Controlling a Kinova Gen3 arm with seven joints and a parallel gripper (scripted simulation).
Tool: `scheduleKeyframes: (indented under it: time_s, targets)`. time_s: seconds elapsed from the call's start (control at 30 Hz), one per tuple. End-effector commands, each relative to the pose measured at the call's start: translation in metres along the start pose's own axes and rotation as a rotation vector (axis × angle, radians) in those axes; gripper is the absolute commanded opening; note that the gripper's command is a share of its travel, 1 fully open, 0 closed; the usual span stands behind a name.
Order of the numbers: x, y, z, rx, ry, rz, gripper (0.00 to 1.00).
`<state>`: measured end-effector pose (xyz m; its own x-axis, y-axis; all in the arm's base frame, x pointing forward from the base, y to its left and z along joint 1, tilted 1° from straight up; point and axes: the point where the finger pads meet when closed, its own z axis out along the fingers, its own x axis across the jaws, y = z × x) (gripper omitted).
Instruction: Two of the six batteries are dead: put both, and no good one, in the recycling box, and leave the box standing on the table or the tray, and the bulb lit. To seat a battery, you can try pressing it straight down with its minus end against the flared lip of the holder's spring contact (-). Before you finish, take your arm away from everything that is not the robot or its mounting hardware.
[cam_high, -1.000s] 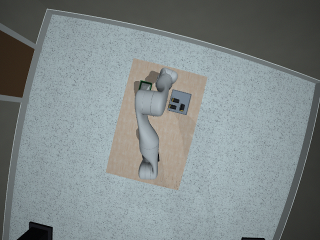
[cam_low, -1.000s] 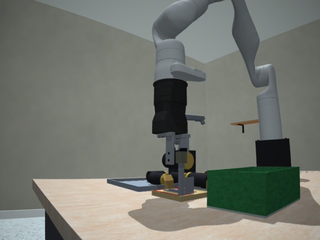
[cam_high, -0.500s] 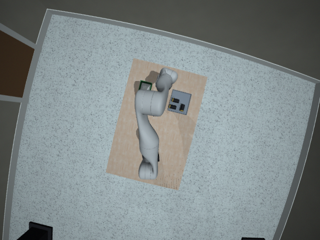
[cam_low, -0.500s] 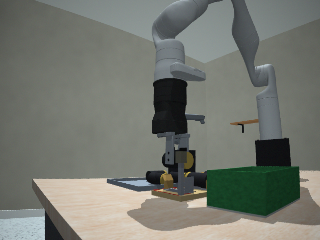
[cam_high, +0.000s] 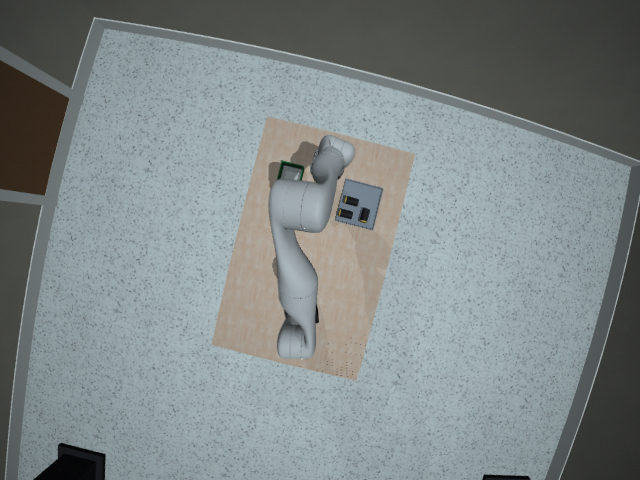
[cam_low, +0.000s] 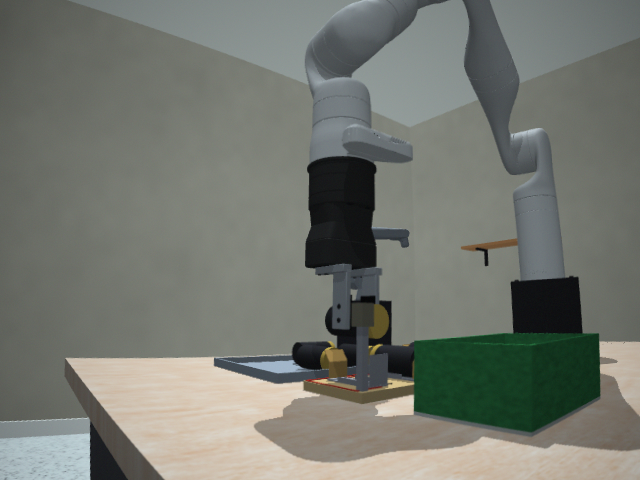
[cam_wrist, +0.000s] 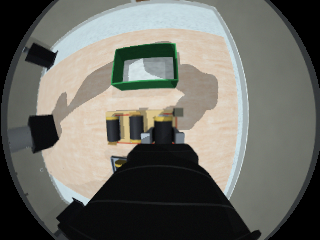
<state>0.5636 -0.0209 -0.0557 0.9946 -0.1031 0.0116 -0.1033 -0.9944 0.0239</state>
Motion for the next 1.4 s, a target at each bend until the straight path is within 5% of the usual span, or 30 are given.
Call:
scheduleKeyframes:
  time_s: [0.0, 1.37]
  targets:
    - [0.003, -0.003, -0.002, 0.002, 0.01, -0.01, 0.57]
    - [0.003, -0.003, 0.012, 0.002, 0.009, -0.01, 0.57]
